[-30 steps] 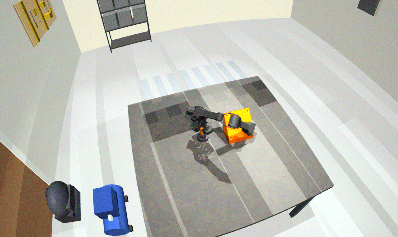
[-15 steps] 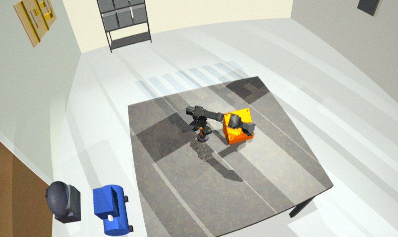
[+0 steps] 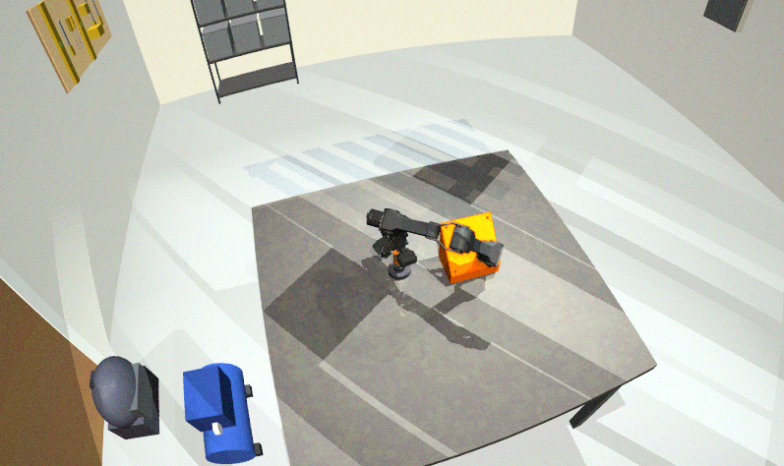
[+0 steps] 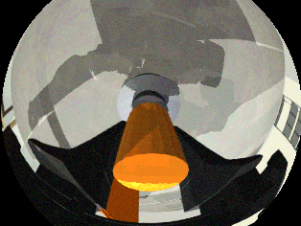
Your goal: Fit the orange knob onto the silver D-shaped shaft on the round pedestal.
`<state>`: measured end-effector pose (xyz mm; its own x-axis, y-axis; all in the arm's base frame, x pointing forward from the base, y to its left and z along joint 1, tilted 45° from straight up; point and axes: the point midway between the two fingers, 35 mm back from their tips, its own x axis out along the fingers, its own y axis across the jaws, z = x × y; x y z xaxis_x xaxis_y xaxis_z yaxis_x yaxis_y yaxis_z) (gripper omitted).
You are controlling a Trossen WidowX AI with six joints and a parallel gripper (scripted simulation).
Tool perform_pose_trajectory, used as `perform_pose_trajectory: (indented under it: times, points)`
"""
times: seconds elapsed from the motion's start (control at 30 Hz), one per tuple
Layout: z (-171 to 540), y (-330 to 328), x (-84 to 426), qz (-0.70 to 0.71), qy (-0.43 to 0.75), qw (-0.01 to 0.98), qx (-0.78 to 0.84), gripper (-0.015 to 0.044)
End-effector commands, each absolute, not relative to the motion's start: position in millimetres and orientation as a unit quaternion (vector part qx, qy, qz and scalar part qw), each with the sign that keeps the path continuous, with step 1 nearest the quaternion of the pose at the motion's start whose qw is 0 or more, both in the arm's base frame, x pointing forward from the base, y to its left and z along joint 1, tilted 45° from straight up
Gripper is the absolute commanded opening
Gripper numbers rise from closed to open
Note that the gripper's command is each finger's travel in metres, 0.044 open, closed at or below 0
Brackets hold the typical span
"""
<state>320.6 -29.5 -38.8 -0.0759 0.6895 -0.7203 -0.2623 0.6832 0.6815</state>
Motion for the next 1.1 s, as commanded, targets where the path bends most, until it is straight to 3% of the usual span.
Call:
perform_pose_trajectory:
  times: [0.0,1.07]
  points:
    - [-37.9,-29.6,321.4,0.360,0.638,0.660,0.169,0.0000]
    - [-38.7,-28.8,321.5,0.291,0.672,0.638,0.237,0.0000]
